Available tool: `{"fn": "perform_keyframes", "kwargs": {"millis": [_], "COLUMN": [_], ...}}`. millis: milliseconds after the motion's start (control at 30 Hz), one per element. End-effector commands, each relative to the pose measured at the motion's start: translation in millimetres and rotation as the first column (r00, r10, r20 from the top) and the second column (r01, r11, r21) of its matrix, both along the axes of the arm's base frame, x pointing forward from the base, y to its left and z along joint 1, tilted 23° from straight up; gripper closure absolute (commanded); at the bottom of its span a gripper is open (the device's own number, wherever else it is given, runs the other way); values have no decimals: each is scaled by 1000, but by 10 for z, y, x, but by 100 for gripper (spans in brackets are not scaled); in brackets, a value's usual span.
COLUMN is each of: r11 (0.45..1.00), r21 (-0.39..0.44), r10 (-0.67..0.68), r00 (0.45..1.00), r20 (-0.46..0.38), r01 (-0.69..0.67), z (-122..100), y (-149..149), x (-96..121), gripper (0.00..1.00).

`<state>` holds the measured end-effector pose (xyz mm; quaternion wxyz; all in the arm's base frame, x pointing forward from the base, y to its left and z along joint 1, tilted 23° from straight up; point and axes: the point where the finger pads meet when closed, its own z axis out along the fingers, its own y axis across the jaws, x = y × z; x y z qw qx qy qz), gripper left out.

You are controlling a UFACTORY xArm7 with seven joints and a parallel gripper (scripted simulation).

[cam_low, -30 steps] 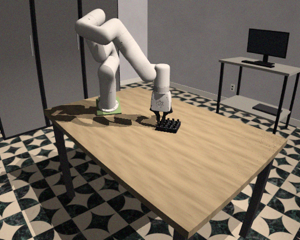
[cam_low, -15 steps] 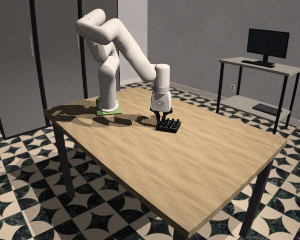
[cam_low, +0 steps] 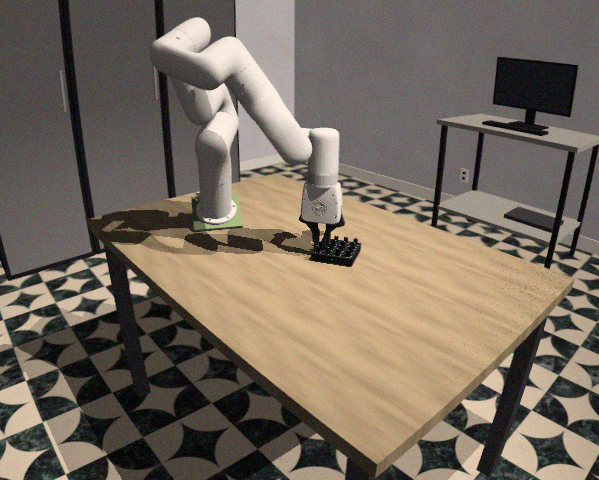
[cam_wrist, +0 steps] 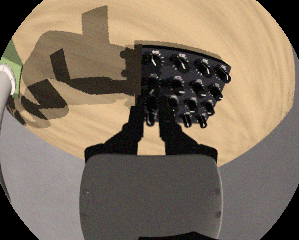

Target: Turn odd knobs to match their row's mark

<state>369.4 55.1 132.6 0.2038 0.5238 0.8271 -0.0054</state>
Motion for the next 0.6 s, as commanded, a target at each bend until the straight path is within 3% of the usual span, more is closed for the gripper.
{"fn": "perform_keyframes", "kwargs": {"millis": [0,233,267,567], "r11": [1000,1000,1000,1000], "r21": [1,1,1,1], "r10": [1,1,1,1], "r00": [1000,1000,1000,1000], "r20": [3,3,3,3], "r01": [-1,-1,-1,-1], "z": [11,11,11,11], "y": [7,7,7,7], "x": [8,8,8,8], "gripper": [81,81,92,92]}}
